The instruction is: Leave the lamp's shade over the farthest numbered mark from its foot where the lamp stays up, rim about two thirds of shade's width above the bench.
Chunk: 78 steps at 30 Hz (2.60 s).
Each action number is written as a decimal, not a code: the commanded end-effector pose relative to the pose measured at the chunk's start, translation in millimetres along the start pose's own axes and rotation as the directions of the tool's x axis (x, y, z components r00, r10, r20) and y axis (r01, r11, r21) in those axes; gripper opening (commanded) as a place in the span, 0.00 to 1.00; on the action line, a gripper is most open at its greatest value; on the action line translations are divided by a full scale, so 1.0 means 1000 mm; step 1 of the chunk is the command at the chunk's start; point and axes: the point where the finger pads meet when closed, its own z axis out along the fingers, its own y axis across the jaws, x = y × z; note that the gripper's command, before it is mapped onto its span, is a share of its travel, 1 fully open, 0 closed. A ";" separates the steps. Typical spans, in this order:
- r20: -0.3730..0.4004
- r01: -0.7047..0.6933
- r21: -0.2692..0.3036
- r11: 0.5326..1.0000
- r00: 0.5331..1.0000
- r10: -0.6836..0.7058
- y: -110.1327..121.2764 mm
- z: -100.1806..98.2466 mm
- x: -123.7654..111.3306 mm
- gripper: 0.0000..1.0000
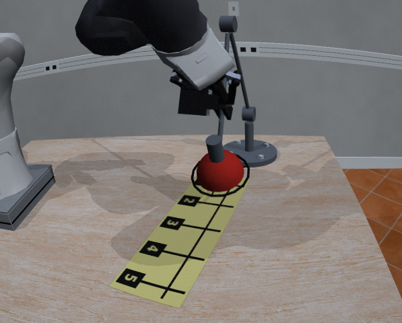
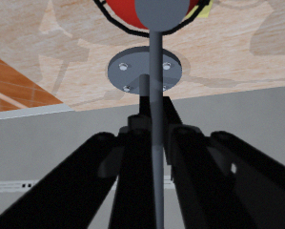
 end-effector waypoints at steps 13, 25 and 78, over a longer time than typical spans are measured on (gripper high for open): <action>-0.003 0.006 0.009 1.000 1.000 -0.006 -0.007 -0.009 0.008 0.10; -0.003 0.006 0.009 1.000 1.000 -0.006 -0.007 -0.007 0.006 0.10; -0.003 0.006 0.009 1.000 1.000 -0.006 -0.011 -0.010 0.008 0.10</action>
